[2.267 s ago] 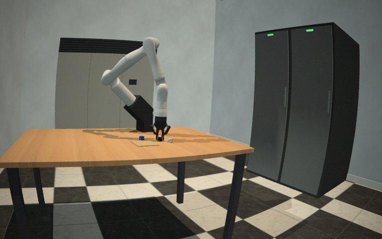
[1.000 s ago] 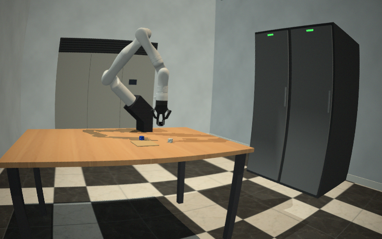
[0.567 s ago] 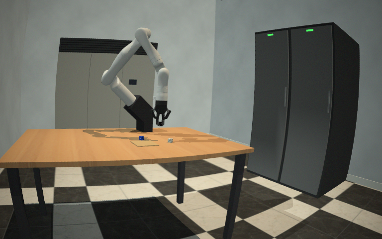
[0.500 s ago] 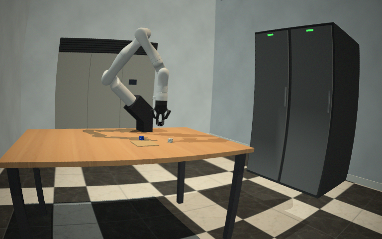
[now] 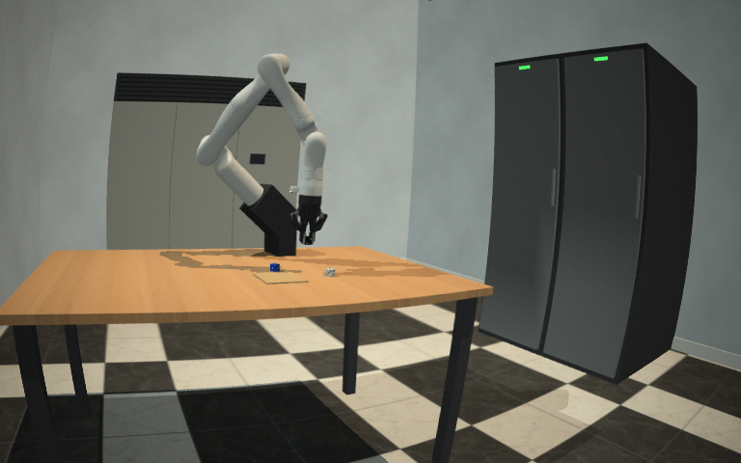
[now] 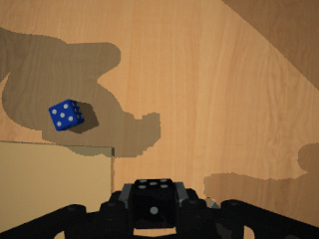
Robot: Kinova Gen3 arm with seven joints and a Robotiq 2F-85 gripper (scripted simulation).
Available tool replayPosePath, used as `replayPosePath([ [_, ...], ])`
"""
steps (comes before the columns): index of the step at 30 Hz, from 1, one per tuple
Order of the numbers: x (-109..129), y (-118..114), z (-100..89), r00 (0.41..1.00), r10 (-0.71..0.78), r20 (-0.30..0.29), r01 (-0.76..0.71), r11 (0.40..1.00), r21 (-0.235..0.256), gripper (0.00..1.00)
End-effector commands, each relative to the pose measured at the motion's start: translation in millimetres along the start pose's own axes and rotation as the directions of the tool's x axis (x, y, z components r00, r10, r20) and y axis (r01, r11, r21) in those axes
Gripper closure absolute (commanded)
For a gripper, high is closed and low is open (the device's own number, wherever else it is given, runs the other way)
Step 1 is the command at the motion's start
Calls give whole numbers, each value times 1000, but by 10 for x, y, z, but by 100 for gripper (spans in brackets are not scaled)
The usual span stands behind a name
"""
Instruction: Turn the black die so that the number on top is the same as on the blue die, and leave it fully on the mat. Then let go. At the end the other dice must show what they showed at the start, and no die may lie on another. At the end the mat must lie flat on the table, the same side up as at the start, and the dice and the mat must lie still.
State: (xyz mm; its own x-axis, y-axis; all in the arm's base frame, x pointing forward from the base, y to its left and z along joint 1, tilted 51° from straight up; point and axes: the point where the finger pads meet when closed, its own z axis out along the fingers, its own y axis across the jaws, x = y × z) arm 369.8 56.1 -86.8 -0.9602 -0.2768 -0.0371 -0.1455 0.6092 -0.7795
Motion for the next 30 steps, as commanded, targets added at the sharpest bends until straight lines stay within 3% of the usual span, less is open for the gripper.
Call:
replayPosePath([
  [1, 1, -41, 5, 999, -43, -11, 43, 999, -7, 79],
  [10, 24, -137, 20, 965, -259, -28, 259, 966, -12, 79],
  [15, 33, -217, 30, 902, -430, -36, 430, 903, -21, 79],
  [20, 32, -305, 39, 800, -599, -39, 598, 801, -33, 79],
  [22, 32, -305, 39, 800, -599, -39, 598, 801, -33, 79],
  [30, 8, -459, 51, 557, -830, -30, 828, 558, -50, 79],
])
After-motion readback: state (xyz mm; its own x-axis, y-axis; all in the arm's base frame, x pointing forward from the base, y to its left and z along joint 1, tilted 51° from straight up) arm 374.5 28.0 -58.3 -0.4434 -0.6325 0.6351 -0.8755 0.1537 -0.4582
